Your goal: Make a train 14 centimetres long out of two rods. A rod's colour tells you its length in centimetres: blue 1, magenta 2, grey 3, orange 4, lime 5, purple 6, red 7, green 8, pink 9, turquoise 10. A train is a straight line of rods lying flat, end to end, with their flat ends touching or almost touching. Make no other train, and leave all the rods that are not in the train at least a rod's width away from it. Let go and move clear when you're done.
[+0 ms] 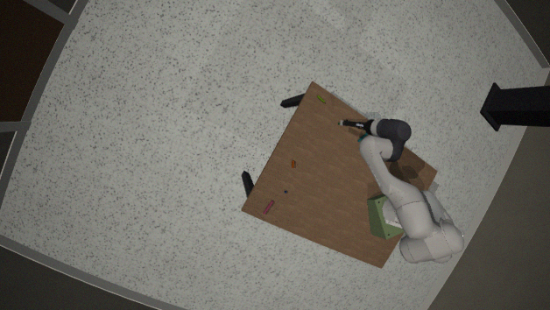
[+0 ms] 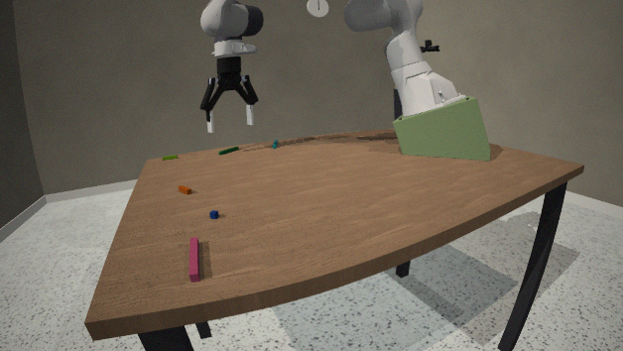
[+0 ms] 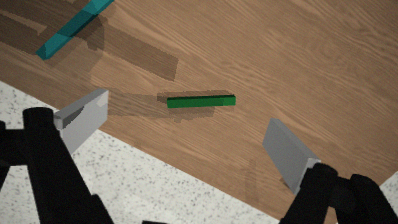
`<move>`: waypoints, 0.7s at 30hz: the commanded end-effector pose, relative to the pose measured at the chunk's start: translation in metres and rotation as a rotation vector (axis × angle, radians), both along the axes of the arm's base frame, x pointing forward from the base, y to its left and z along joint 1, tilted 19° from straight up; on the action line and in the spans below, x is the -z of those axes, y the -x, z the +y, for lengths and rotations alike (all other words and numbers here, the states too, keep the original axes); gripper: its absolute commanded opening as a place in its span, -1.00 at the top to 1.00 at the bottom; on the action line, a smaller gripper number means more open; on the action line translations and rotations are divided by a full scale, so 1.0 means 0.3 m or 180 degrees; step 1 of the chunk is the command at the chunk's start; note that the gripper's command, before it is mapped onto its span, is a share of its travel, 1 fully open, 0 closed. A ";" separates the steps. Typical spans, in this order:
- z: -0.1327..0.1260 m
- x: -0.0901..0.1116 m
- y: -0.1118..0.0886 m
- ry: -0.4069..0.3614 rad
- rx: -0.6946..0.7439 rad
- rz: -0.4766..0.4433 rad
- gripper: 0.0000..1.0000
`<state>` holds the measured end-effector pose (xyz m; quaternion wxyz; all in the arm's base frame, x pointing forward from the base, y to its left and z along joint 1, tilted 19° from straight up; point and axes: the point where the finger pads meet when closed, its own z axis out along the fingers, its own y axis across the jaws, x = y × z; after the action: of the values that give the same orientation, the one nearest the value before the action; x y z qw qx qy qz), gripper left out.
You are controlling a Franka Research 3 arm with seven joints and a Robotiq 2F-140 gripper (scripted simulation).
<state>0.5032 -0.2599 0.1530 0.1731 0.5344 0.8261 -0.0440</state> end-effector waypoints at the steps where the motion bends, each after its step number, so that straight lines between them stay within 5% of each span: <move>1: 0.019 0.008 -0.009 -0.0170 0.0497 -0.0093 -1.00; 21: 0.028 0.003 -0.037 -0.0332 0.1131 -0.0265 -1.00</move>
<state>0.5137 -0.2548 0.1538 0.1741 0.6520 0.7377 -0.0171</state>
